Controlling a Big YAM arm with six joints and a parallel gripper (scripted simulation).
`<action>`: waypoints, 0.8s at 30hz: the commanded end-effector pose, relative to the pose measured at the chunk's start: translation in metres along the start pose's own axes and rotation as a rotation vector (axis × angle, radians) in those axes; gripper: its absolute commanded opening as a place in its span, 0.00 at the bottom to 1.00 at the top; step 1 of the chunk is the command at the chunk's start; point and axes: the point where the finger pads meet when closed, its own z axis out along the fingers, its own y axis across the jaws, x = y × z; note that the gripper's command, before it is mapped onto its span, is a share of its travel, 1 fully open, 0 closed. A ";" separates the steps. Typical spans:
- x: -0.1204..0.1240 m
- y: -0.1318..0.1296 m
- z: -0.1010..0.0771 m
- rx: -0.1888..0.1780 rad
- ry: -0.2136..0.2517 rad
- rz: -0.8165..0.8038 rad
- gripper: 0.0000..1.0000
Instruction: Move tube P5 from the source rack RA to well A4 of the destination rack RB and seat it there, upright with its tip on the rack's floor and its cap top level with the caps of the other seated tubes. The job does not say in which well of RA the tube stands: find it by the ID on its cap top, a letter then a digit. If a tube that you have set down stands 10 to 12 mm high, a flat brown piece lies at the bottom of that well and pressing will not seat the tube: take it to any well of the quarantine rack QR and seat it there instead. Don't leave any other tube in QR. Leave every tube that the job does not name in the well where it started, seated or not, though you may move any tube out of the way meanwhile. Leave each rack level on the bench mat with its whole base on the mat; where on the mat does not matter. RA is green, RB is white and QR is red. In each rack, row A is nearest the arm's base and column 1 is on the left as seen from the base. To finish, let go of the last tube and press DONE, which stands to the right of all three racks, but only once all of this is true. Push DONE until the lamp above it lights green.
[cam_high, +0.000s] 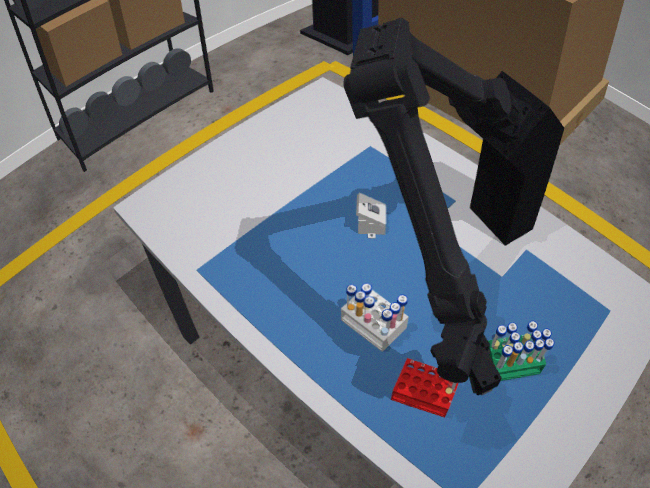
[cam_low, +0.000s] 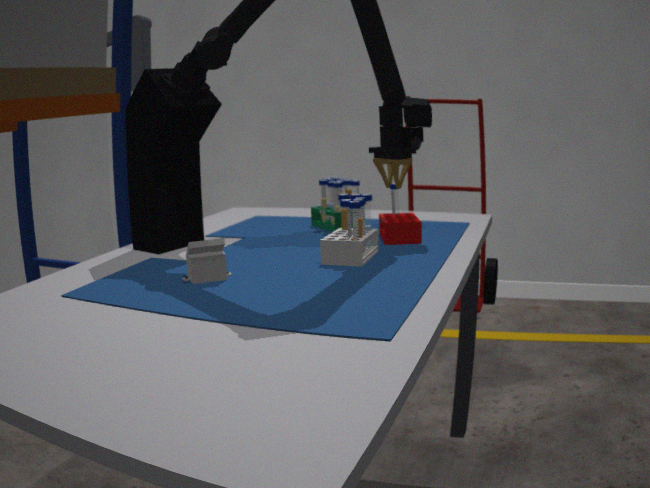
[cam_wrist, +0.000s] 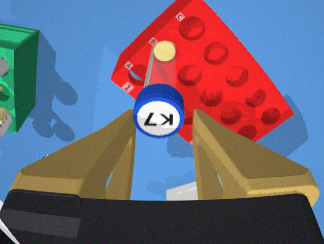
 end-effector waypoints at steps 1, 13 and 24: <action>-0.012 -0.005 -0.024 0.014 -0.032 0.006 0.30; -0.009 -0.004 -0.050 0.013 -0.031 0.005 0.30; -0.003 -0.014 -0.069 0.020 -0.020 0.028 0.30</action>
